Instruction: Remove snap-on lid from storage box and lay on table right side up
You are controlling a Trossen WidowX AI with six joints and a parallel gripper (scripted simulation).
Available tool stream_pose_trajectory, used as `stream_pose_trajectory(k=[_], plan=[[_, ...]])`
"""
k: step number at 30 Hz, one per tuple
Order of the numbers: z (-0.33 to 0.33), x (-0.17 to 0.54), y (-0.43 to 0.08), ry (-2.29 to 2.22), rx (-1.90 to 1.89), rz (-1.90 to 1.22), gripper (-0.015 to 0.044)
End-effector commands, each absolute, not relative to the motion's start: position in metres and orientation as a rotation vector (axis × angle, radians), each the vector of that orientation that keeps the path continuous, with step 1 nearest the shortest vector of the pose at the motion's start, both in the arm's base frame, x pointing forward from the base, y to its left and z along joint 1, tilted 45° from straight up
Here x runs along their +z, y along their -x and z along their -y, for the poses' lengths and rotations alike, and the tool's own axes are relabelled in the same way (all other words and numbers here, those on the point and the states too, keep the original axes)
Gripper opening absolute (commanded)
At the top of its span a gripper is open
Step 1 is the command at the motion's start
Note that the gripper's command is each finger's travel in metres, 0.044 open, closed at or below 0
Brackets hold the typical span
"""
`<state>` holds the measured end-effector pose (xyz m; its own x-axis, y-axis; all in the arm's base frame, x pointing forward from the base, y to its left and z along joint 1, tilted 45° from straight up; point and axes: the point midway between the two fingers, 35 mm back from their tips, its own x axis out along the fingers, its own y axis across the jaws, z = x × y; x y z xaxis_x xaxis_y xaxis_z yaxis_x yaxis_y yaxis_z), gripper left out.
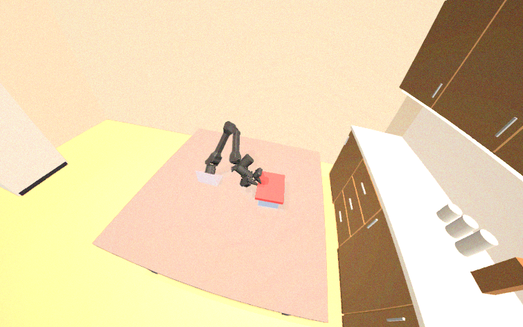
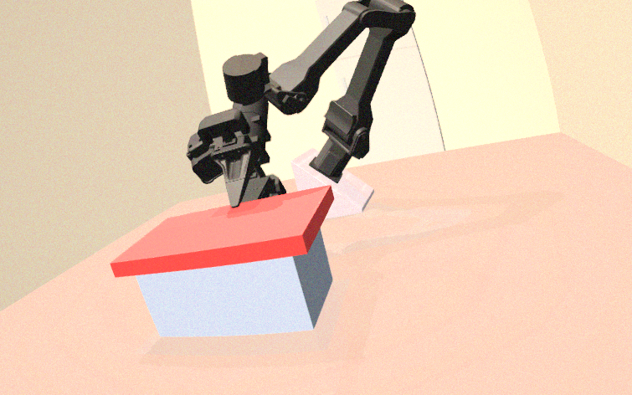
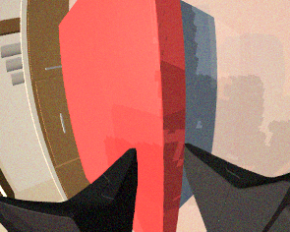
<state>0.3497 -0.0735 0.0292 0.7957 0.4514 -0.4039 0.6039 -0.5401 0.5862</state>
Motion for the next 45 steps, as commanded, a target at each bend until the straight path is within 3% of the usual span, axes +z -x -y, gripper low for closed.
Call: stream_pose_trajectory(k=[1, 45], plan=[[0.0791, 0.034, -0.3488, -2.235, -0.253, -0.759, 0.0], [0.0812, 0.0363, -0.349, -2.238, -0.259, -0.767, 0.0]])
